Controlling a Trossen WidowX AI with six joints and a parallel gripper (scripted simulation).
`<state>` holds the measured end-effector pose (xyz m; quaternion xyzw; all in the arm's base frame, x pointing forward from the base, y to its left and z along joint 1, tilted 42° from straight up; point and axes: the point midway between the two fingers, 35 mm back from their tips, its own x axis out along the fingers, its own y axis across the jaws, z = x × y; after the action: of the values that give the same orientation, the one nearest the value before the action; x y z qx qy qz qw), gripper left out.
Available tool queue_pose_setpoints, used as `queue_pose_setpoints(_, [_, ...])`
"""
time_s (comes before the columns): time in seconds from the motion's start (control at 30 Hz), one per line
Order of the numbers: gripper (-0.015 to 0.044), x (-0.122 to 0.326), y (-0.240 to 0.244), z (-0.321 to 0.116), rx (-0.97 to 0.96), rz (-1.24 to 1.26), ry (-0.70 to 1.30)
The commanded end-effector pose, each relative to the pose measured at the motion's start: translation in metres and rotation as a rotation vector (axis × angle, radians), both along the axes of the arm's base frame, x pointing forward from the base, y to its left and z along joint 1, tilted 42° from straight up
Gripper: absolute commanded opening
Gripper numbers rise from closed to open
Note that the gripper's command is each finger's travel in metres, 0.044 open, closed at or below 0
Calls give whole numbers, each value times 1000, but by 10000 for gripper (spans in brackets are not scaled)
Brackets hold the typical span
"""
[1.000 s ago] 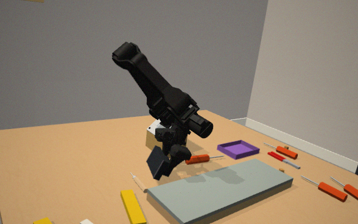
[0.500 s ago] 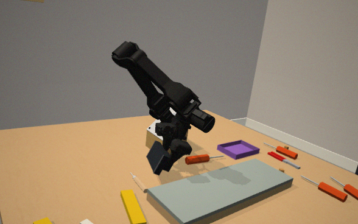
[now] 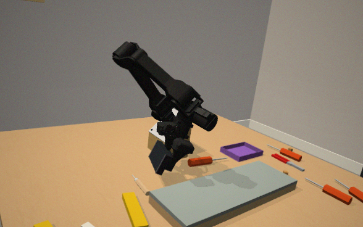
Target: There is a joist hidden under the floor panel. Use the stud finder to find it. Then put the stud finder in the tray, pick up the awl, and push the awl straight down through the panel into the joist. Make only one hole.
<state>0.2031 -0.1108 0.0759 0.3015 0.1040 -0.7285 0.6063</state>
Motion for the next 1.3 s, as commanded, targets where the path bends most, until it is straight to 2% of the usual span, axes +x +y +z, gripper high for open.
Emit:
queue_pose_setpoints(0.0, [0, 0, 0, 2, 23, 4, -13])
queue_pose_setpoints(1.27, [0, -4, -6, 3, 245, 49, -51])
